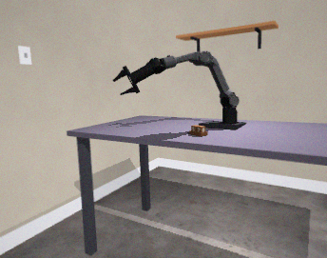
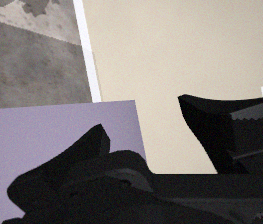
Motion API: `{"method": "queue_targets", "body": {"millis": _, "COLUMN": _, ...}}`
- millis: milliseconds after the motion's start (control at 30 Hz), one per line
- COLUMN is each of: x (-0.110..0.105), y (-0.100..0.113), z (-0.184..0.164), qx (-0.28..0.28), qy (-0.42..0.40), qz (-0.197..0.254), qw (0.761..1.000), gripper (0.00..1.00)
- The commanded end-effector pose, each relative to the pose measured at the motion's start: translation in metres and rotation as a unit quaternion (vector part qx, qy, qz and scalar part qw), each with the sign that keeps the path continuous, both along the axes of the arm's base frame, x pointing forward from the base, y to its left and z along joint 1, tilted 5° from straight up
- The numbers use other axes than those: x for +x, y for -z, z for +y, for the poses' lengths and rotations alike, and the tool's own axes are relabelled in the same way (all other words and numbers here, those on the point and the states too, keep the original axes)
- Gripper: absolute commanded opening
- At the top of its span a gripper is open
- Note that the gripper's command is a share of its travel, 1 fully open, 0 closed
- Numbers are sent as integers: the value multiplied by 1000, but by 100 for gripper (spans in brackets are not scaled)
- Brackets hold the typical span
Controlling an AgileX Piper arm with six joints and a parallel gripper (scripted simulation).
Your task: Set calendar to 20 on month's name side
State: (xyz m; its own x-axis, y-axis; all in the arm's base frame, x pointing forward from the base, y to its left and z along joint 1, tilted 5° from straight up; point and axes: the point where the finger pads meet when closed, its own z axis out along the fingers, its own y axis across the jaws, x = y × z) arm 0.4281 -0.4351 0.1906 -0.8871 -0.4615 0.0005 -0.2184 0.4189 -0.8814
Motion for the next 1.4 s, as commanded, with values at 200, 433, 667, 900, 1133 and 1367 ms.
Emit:
{"method": "queue_targets", "body": {"millis": 200, "x": 0, "y": -1, "z": 0, "qx": -1, "qy": 0, "qz": -1, "qw": 1000, "gripper": 100}}
{"method": "queue_targets", "body": {"millis": 433, "x": 0, "y": -1, "z": 0, "qx": -1, "qy": 0, "qz": -1, "qw": 1000, "gripper": 100}}
{"method": "queue_targets", "body": {"millis": 667, "x": -1, "y": 4, "z": 12, "qx": 24, "qy": 14, "qz": -11, "qw": 1000, "gripper": 100}}
{"method": "queue_targets", "body": {"millis": 900, "x": -22, "y": 56, "z": 122, "qx": 224, "qy": 137, "qz": -49, "qw": 964, "gripper": 100}}
{"method": "queue_targets", "body": {"millis": 1133, "x": -53, "y": 88, "z": 214, "qx": 350, "qy": 231, "qz": -34, "qw": 907, "gripper": 100}}
{"method": "queue_targets", "body": {"millis": 1367, "x": -120, "y": 109, "z": 351, "qx": 482, "qy": 363, "qz": 41, "qw": 796, "gripper": 100}}
